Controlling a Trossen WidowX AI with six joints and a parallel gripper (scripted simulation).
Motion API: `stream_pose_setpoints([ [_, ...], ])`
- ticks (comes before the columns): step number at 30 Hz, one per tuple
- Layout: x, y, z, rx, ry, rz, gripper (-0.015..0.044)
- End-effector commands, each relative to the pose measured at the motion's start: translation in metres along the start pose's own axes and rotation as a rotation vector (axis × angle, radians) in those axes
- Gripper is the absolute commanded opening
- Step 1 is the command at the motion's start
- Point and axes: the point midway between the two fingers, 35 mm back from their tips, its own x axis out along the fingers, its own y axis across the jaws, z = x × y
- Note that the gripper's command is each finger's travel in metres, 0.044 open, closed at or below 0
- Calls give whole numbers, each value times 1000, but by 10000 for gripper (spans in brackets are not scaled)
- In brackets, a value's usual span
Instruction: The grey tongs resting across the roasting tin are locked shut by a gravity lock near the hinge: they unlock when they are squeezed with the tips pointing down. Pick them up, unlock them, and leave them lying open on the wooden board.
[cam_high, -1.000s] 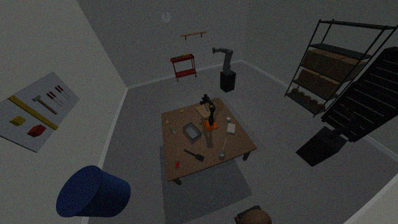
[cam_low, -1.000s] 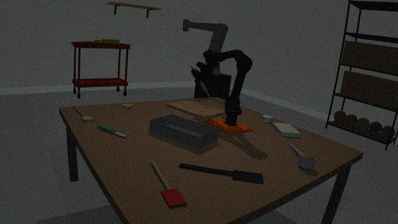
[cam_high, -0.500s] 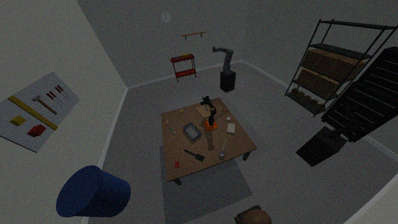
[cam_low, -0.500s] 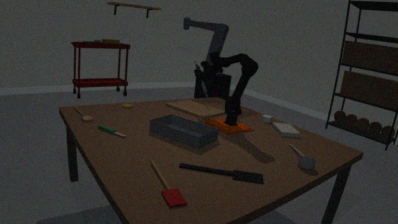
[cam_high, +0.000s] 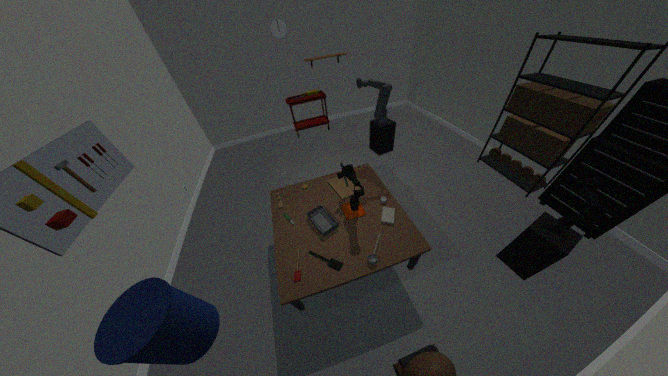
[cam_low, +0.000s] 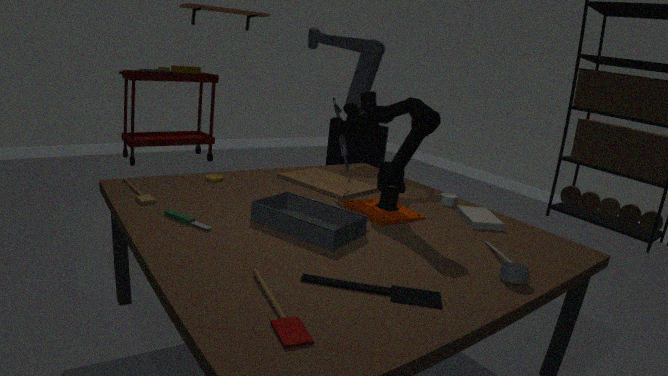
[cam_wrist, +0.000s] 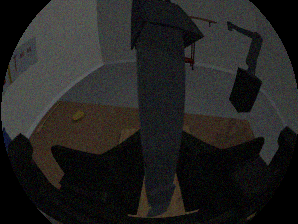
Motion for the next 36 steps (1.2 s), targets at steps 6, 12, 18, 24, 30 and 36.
stream_pose_setpoints([
  [6, -4, 1, 6, -13, -31, 1, -150],
  [12, -4, 1, 6, -13, -31, 1, -150],
  [18, -4, 1, 6, -13, -31, 1, -150],
  [24, -4, 1, 6, -13, -31, 1, -150],
  [30, -4, 1, 6, -13, -31, 1, -150],
  [36, -1, 0, 6, -7, -7, 1, -150],
])
